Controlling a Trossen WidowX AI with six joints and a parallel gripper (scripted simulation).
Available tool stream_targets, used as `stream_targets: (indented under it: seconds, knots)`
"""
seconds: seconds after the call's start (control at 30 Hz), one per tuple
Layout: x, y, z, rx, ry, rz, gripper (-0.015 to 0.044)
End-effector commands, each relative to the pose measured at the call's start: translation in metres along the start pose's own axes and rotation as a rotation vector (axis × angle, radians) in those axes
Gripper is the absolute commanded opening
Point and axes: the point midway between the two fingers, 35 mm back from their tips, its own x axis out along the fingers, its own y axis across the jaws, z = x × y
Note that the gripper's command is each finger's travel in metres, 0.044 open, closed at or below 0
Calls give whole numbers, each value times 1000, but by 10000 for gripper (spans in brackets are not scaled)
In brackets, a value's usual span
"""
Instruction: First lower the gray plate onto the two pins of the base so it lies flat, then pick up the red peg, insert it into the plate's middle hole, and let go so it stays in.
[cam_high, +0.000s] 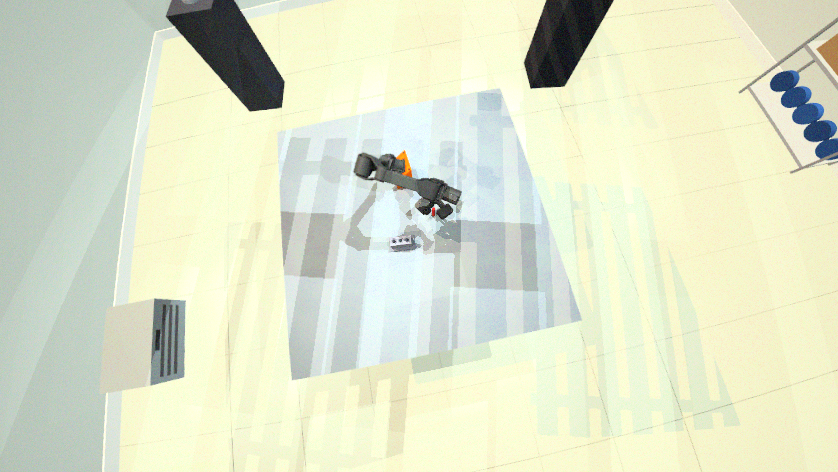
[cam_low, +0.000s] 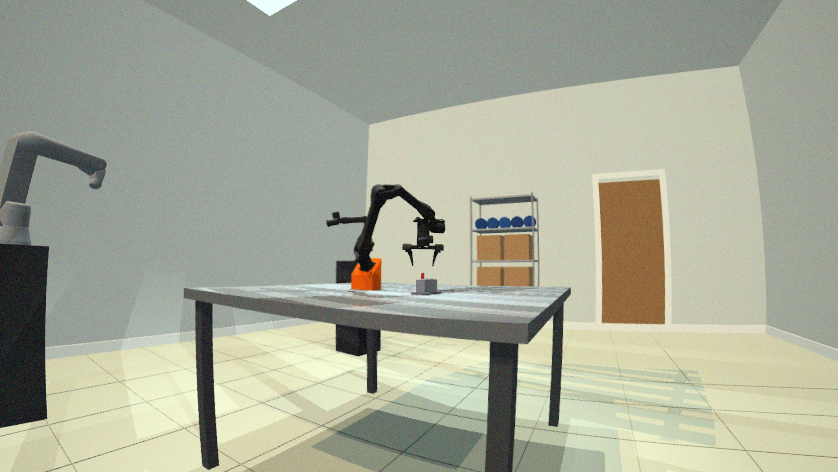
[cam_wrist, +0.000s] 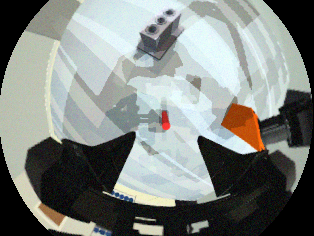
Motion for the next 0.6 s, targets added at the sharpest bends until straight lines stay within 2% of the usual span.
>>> stream_targets:
  seconds: [0.0, 0.57]
  knots:
    - [12, 0, 0, -9, -4, 8, 440]
    - [37, 1, 1, -9, -4, 9, 440]
